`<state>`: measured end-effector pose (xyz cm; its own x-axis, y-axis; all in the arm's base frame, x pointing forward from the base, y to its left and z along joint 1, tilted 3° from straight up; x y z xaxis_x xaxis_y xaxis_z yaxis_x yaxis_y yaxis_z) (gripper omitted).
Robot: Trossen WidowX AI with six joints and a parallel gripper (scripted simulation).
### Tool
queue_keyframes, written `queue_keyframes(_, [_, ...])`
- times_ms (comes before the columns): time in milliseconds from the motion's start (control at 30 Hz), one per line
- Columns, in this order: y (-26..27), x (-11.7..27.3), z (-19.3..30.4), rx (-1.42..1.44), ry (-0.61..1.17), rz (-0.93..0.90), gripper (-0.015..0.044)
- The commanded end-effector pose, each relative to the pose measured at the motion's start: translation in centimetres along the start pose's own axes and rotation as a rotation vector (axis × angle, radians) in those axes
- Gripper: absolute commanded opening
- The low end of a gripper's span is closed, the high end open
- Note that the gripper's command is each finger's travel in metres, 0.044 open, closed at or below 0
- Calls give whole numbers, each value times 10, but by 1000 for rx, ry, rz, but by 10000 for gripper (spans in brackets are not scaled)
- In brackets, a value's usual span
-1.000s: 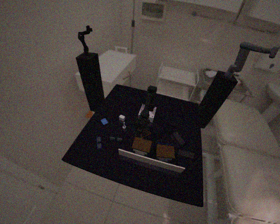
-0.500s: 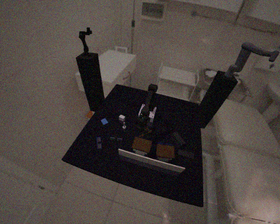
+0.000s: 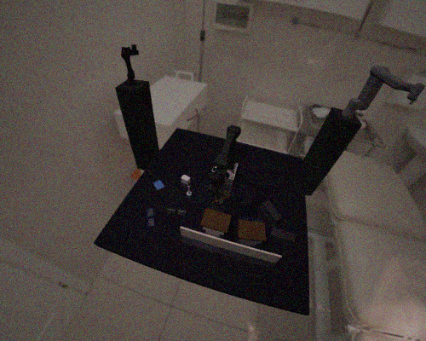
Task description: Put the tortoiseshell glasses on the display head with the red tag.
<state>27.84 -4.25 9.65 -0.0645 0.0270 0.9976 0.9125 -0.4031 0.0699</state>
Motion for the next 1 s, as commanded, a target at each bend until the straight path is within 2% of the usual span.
queue_keyframes(0, [8, 2, -11, -39, -2, -6, 0])
queue_keyframes(967, [40, 5, -160, -446, -16, -13, 0])
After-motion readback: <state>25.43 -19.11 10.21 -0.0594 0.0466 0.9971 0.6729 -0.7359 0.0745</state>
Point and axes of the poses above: the point midway between the two fingers, 35 mm back from their tips, its own x axis back along the fingers, its own y axis across the jaws, z = x × y, the point moved 1 cm from there along x, back along the fingers, and after that the axes turned 3 degrees about -x, right-handed, at the moved point
